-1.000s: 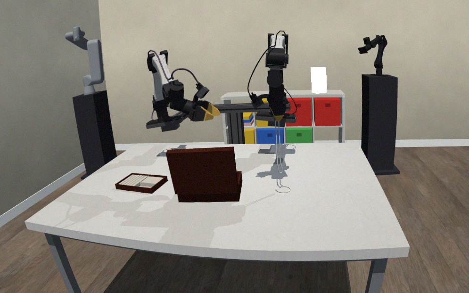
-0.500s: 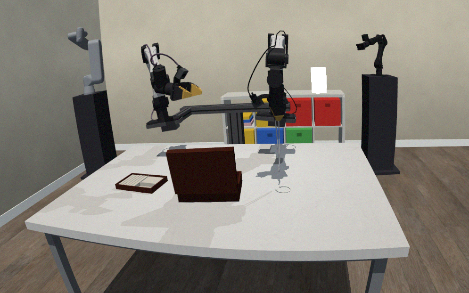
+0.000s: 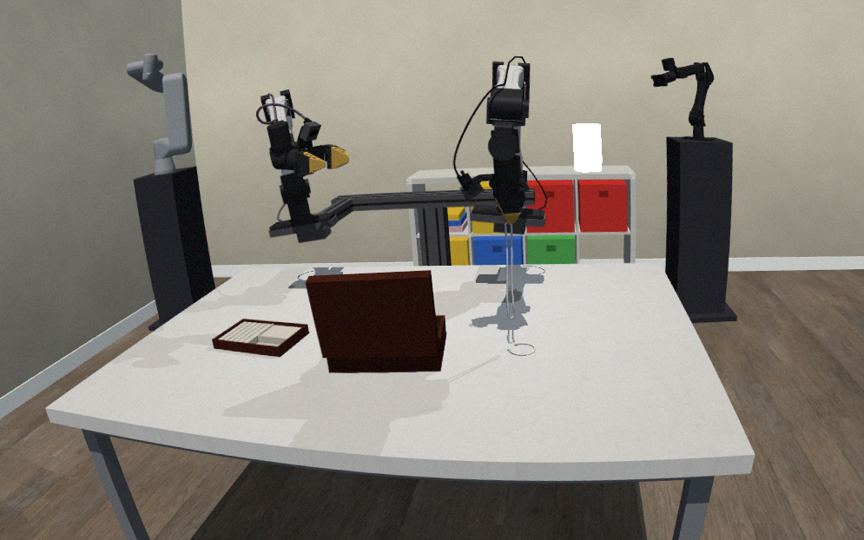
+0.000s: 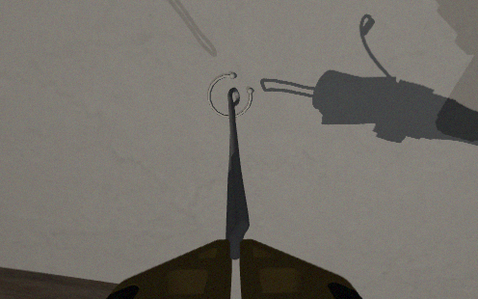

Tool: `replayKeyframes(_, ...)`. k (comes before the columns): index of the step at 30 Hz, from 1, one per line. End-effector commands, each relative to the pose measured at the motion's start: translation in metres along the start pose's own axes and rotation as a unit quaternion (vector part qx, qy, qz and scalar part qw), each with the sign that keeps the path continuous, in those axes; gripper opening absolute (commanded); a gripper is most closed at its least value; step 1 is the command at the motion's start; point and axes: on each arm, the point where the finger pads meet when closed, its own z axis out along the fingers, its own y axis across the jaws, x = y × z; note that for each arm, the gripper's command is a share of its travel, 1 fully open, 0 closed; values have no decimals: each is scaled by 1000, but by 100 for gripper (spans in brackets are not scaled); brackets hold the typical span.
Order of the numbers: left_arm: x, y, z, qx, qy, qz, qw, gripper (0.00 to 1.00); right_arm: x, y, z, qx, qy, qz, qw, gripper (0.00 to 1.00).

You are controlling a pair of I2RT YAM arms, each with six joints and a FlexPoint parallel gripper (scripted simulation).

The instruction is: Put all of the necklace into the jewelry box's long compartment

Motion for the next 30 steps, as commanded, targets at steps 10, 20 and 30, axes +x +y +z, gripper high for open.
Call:
replayKeyframes(10,-29,11,-24,-87,-11,-5,996,0,13,25,-36,23,-31,13,999,100)
replayKeyframes(20,-69,14,-25,-153,-18,-4,988,0,13,14,-35,70,-16,28,997,100)
replayKeyframes(30,-129,15,-23,-236,-25,5,971,0,13,9,-33,120,2,38,992,100)
